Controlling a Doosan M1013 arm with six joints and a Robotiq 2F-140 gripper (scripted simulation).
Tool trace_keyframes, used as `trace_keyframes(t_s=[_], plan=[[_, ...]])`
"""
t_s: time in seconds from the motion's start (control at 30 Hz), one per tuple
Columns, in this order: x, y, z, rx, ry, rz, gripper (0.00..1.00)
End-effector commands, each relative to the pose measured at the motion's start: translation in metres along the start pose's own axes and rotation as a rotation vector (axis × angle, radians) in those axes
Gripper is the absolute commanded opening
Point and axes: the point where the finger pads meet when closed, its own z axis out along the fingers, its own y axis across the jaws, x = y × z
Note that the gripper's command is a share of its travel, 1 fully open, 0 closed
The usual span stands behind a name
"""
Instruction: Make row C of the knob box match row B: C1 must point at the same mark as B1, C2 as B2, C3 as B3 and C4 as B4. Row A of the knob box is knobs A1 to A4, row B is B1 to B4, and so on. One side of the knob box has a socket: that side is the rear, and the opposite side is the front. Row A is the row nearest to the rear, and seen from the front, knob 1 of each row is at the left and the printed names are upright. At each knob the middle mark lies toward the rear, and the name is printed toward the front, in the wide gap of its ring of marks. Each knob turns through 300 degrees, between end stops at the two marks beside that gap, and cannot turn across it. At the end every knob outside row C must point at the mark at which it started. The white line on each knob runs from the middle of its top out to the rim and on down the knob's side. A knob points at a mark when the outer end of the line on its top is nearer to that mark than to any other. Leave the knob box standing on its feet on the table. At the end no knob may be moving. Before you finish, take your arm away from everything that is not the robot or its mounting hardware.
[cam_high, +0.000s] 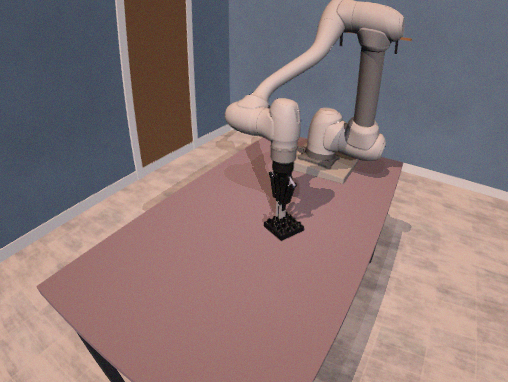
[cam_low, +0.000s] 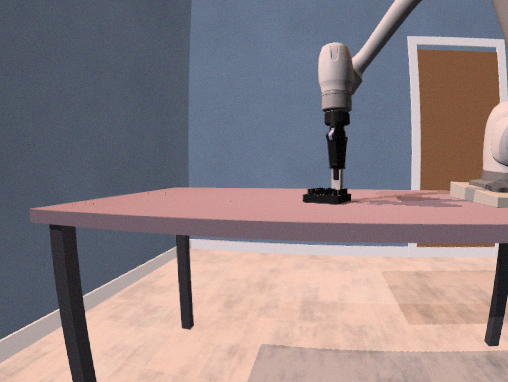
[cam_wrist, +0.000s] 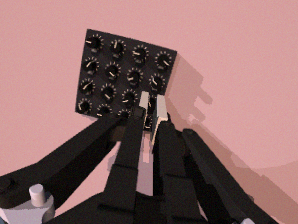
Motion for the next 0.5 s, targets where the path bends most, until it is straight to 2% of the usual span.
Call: trace_keyframes(t_s=[0.0, 0.23, 0.27, 0.47], plan=[[0.0000, 0.0000, -0.0001, 0.000, 0.000, 0.000, 0.05], [0.0000, 0.0000, -0.0001, 0.000, 0.000, 0.000, 0.05], [0.0000, 0.0000, -0.0001, 0.000, 0.000, 0.000, 0.12], [0.0000, 0.0000, -0.0001, 0.000, 0.000, 0.000, 0.12]])
